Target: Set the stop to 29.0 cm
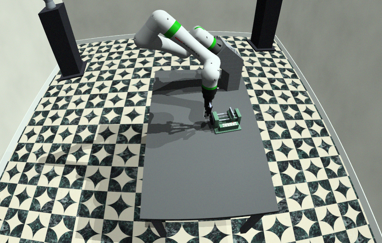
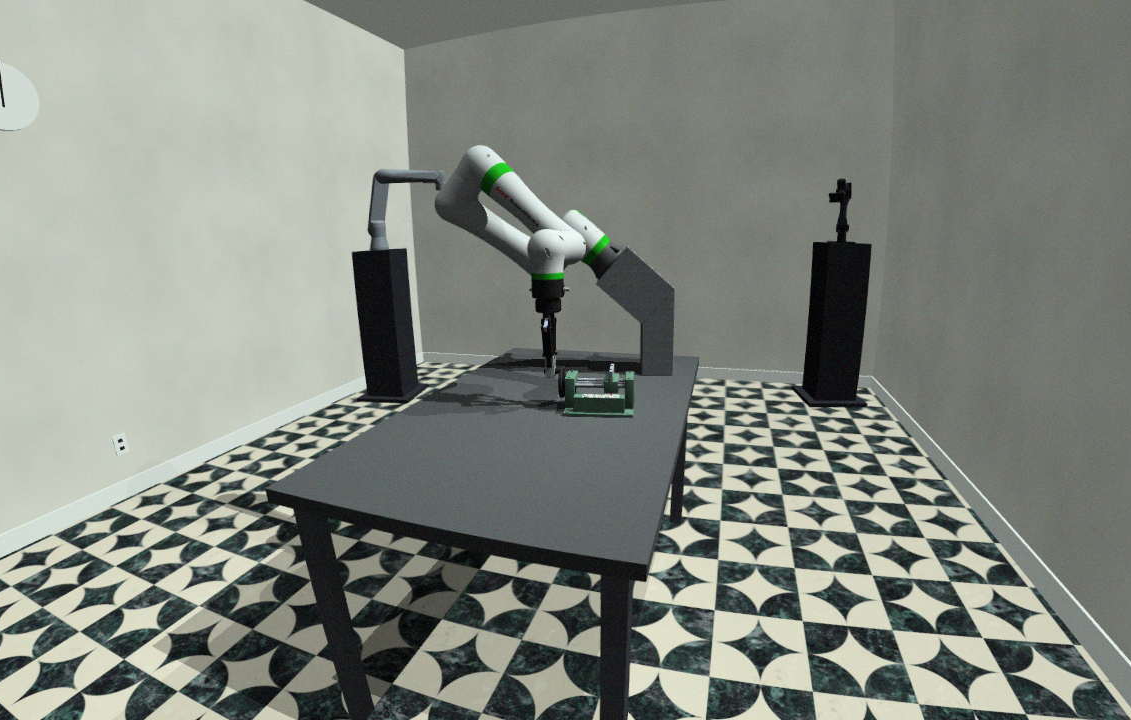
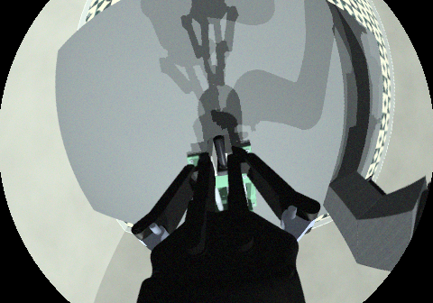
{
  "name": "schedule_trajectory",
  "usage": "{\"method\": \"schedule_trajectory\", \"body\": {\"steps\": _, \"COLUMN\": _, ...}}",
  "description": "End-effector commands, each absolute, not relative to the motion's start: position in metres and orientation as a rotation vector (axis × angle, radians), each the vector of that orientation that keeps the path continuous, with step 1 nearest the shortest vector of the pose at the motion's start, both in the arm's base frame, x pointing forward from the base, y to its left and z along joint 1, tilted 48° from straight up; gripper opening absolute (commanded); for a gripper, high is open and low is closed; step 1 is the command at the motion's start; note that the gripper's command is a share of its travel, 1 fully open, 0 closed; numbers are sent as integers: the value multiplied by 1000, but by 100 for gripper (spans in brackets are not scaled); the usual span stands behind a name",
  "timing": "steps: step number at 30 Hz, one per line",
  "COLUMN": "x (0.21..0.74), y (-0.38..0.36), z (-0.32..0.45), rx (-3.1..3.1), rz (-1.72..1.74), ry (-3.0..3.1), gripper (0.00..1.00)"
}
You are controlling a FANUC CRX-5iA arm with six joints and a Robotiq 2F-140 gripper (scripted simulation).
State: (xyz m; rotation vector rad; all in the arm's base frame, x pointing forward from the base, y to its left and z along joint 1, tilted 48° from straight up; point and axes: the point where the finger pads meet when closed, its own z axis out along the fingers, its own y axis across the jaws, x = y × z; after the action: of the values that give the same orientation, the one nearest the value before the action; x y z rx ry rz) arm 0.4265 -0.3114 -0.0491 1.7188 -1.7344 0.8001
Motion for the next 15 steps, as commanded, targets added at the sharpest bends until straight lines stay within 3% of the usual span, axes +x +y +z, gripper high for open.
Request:
{"method": "schedule_trajectory", "body": {"steps": 1, "x": 436, "y": -311, "z": -49, "rx": 1719, "rz": 799, "ry": -1735, "gripper": 4}}
{"method": "schedule_trajectory", "body": {"steps": 15, "x": 460, "y": -325, "z": -60, "rx": 1719, "rz": 799, "ry": -1735, "gripper": 4}}
